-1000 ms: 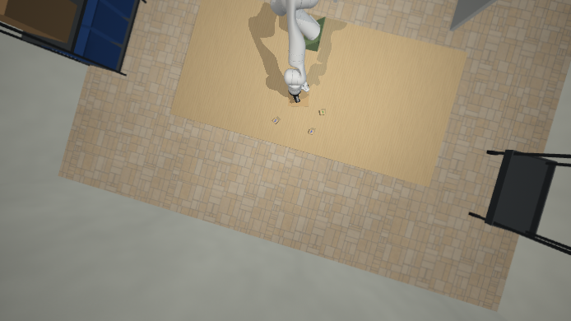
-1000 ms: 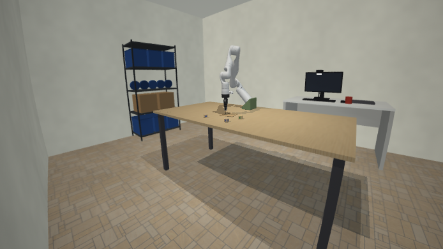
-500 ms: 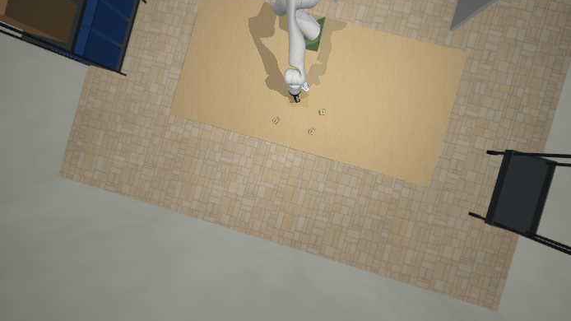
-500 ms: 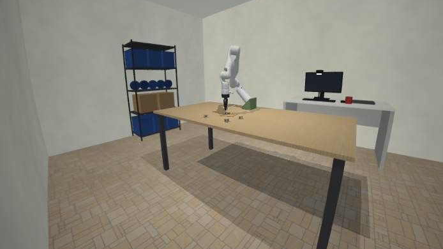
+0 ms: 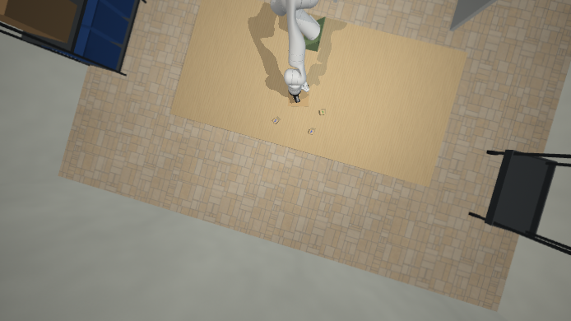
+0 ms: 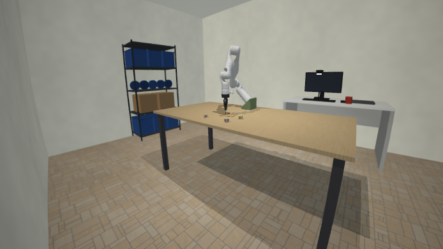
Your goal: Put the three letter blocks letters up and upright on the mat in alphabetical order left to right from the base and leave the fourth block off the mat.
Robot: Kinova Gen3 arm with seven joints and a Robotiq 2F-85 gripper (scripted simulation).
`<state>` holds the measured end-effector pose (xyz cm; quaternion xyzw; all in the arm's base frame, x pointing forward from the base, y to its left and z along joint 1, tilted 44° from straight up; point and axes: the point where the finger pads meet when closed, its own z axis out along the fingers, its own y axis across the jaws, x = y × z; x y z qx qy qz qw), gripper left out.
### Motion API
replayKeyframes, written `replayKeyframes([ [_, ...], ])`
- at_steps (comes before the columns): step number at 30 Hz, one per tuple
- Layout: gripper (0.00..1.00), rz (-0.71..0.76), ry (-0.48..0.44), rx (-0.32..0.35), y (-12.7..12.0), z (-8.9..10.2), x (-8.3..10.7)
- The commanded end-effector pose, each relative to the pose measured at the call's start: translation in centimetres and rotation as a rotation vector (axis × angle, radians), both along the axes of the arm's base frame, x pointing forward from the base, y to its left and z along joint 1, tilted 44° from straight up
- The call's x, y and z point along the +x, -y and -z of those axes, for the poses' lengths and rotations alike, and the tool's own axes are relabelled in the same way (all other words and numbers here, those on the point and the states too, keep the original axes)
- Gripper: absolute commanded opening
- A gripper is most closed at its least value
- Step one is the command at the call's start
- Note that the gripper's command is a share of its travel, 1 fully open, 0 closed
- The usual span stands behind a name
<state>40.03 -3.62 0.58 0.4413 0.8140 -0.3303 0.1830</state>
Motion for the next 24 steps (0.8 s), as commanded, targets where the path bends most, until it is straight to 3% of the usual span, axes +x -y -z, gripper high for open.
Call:
replayKeyframes([
  [1, 0.67, -0.001, 0.001, 0.001, -0.1, 0.0, 0.0],
  [12, 0.67, -0.001, 0.001, 0.001, 0.4, 0.4, 0.0],
  [24, 0.67, -0.001, 0.001, 0.001, 2.1, 2.2, 0.1],
])
